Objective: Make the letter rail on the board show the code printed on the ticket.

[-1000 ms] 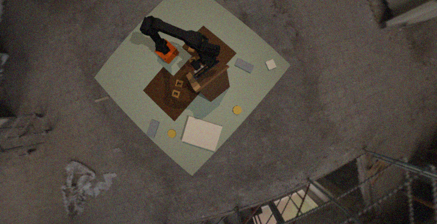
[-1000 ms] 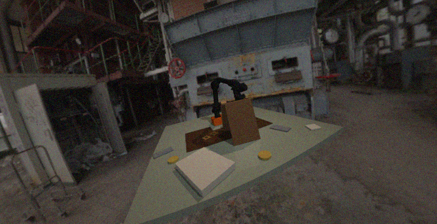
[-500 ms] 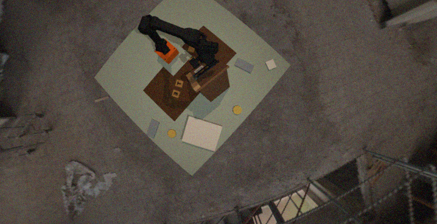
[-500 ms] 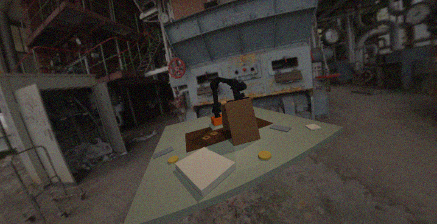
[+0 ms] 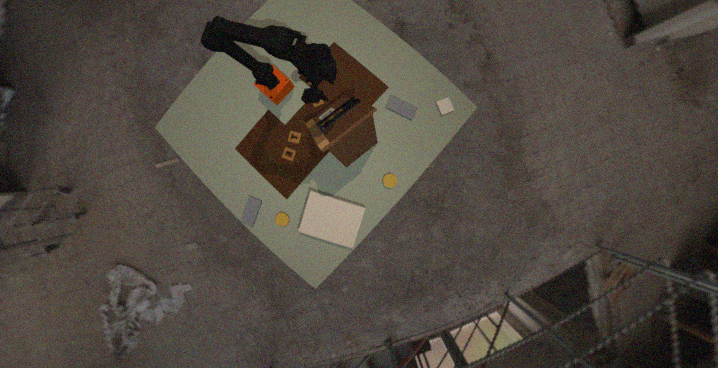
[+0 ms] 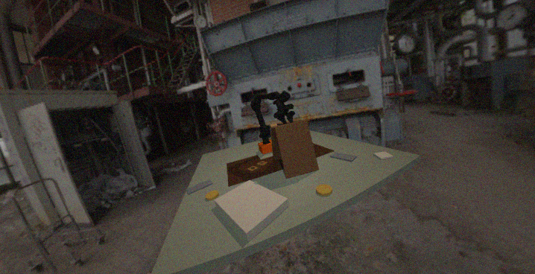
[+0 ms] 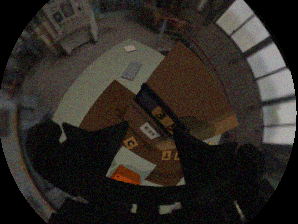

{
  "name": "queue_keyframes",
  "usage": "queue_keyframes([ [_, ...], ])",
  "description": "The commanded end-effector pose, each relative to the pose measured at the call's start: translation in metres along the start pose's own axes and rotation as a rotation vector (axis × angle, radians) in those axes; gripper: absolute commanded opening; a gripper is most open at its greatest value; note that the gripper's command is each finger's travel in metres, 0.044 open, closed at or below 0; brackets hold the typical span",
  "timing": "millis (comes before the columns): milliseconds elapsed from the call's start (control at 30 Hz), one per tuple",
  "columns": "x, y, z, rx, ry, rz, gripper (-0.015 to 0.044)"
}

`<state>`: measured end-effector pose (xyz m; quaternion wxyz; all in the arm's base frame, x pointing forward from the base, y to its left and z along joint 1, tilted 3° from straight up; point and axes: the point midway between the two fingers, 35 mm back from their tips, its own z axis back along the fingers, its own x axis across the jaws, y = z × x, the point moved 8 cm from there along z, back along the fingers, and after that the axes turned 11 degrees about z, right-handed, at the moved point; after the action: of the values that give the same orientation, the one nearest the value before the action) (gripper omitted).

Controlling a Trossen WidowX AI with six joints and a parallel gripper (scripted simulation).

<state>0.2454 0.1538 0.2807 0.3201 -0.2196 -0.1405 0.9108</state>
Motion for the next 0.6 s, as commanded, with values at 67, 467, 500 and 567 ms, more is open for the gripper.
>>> queue_keyframes([
  [67, 0.016, 0.057, 0.064, -0.233, 0.171, 0.776, 0.0440],
  [467, 0.017, 0.061, 0.068, -0.247, 0.193, 0.833, 0.0440],
  [500, 0.017, 0.061, 0.068, -0.247, 0.193, 0.833, 0.0440],
  [567, 0.017, 0.061, 0.068, -0.247, 0.193, 0.833, 0.0440],
])
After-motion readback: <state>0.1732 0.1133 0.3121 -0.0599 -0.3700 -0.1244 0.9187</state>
